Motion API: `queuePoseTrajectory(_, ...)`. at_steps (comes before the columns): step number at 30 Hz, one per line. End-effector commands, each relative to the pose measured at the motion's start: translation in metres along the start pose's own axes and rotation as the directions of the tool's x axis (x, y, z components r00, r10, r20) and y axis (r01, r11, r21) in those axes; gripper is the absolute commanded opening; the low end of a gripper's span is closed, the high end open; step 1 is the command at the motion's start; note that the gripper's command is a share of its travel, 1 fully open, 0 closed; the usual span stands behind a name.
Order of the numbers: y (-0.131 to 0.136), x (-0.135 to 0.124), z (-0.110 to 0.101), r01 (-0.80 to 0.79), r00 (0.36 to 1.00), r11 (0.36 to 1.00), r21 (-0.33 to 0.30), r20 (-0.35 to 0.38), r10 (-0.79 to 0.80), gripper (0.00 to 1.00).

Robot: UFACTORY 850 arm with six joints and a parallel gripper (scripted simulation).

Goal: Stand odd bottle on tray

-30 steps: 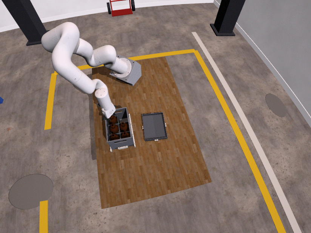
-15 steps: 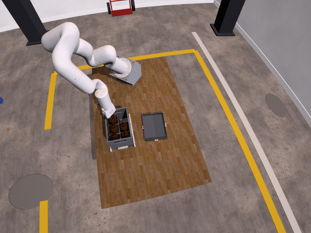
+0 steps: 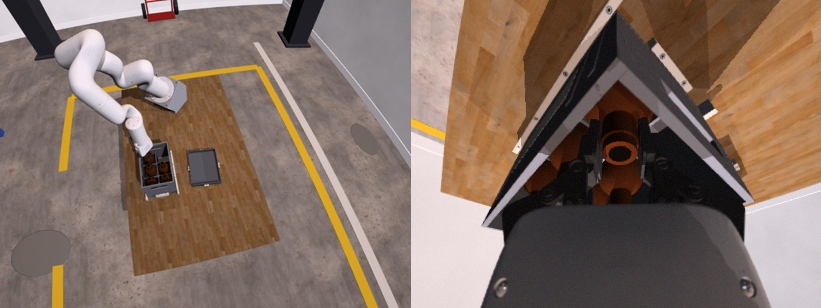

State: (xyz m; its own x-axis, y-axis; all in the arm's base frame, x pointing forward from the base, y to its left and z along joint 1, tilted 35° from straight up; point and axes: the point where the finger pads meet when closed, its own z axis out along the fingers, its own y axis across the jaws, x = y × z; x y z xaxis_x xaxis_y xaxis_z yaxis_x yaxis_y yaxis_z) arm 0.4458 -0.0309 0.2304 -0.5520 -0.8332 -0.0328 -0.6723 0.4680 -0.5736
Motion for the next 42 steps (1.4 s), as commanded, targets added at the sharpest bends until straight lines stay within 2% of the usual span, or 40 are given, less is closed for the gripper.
queuePoseTrajectory(1, -0.0004, -0.0003, -0.0002, 0.000, 1.000, 1.000, 0.001, 0.001, 0.000, 0.00)
queuePoseTrajectory(14, -0.0004, -0.0003, -0.0002, 0.000, 1.000, 1.000, 0.001, 0.001, 0.000, 0.00)
queuePoseTrajectory(15, -0.0004, -0.0003, -0.0002, 0.000, 1.000, 1.000, 0.001, 0.001, 0.000, 0.65)
queuePoseTrajectory(42, -0.0004, -0.0003, -0.0002, 0.000, 1.000, 1.000, 0.001, 0.001, 0.000, 0.65)
